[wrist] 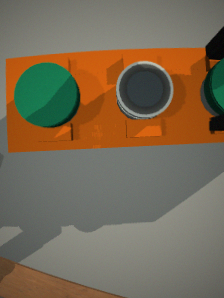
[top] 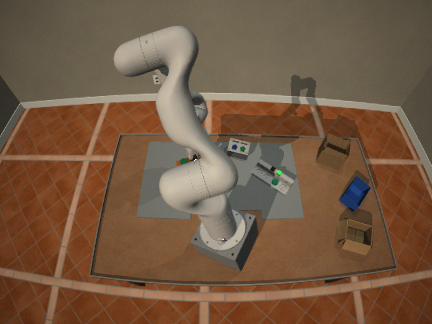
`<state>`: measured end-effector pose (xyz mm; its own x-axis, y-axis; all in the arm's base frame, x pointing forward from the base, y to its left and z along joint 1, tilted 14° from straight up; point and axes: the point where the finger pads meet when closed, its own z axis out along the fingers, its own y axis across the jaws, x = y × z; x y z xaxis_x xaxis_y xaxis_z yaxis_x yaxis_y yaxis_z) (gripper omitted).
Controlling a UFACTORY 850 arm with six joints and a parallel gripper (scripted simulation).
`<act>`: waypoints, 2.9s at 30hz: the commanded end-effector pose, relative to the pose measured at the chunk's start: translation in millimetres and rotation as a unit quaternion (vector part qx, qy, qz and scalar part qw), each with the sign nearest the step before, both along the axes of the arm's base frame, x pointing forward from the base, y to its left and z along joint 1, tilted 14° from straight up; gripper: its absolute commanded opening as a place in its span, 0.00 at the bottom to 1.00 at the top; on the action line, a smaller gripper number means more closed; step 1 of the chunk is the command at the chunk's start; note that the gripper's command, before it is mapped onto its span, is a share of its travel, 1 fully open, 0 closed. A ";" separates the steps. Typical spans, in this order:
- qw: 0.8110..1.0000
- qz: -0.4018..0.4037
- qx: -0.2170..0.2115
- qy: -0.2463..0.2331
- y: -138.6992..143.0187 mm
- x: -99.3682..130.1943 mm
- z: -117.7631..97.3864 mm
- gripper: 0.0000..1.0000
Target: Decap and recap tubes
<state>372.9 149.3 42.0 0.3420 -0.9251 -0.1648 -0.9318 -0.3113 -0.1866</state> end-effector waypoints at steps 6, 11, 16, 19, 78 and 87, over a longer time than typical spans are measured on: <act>0.988 -0.144 0.019 0.042 0.5 1.0 0.1 0.00; 0.984 -0.169 0.022 0.048 0.5 1.0 0.0 0.00; 0.984 -0.169 0.022 0.048 0.5 1.0 0.0 0.46; 0.984 -0.169 0.022 0.048 0.5 1.0 0.0 0.46; 0.917 0.390 -0.043 -0.079 0.3 1.0 1.1 0.00; 0.952 0.299 -0.032 -0.058 0.3 0.9 0.9 0.00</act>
<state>373.2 149.1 42.6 0.8991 -0.4377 -0.0068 -0.4262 -0.8716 -0.2424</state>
